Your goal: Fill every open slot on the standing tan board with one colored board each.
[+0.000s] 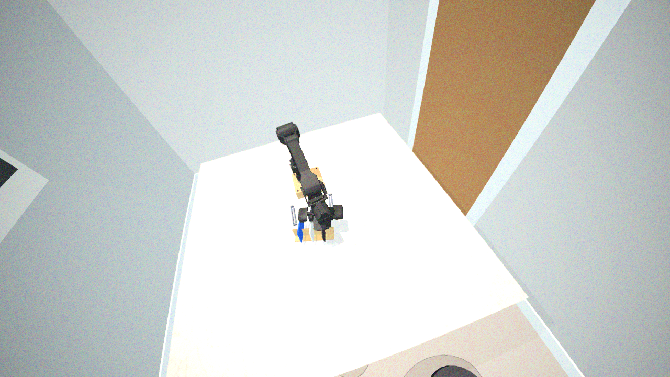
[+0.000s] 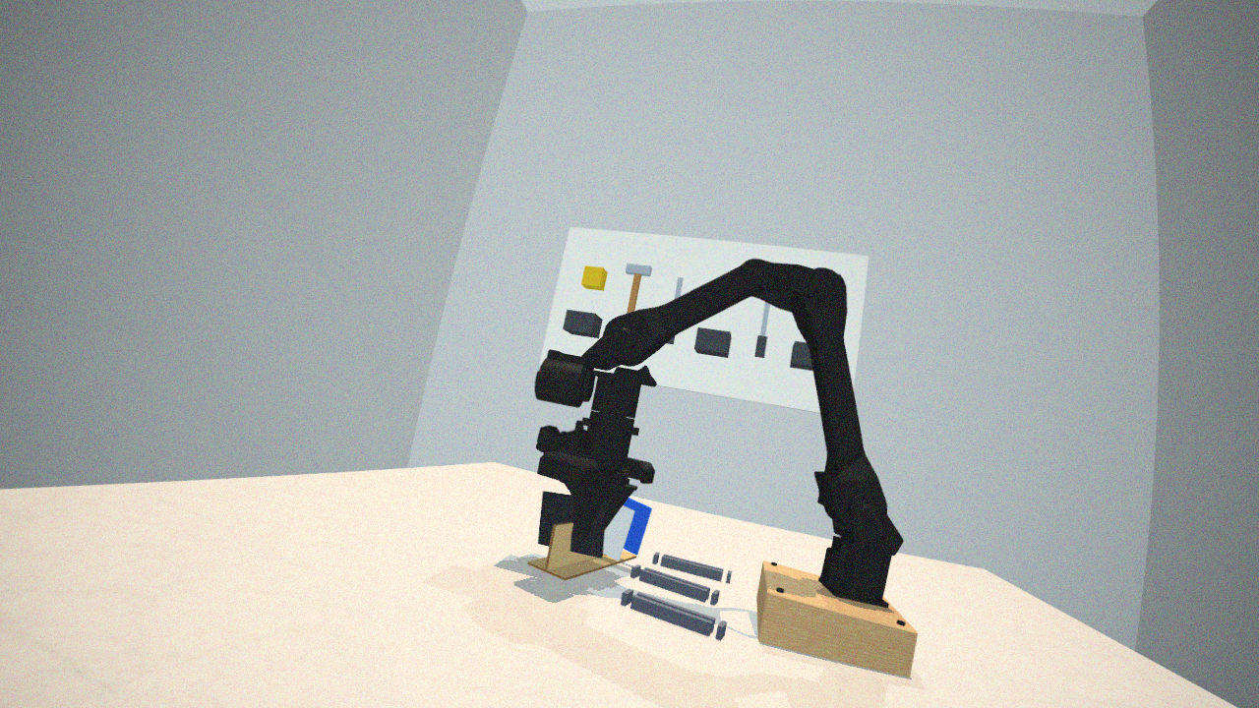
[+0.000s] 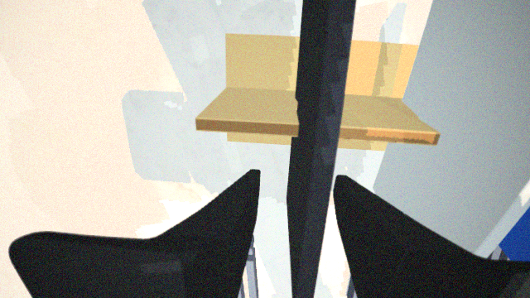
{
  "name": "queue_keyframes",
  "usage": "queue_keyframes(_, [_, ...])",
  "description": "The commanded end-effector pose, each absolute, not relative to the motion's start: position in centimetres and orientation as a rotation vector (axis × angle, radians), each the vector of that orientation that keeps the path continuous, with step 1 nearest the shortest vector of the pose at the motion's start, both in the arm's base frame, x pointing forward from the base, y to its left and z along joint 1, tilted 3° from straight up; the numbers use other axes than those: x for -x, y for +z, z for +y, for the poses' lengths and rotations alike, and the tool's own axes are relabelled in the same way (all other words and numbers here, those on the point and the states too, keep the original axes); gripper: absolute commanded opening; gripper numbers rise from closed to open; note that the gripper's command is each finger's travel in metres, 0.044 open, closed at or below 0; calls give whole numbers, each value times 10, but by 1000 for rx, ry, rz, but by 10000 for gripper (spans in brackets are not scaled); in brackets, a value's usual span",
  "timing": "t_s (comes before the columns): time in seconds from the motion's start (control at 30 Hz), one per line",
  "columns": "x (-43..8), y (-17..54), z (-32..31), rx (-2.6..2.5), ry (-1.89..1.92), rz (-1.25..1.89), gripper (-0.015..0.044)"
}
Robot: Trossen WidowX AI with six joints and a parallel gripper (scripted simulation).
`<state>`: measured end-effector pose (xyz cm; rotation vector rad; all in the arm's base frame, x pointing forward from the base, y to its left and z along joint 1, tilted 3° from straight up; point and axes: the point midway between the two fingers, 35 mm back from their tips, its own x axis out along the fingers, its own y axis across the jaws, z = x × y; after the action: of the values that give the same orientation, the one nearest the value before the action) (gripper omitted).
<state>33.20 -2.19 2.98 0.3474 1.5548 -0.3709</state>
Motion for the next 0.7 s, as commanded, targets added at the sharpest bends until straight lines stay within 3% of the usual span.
queue_keyframes(0.0, [-332,30,-22,-348,-371,1554,165])
queue_keyframes(0.27, [-334,103,-21,-340,-371,1555,165])
queue_keyframes(0.67, [-338,105,-20,-340,-371,1555,165])
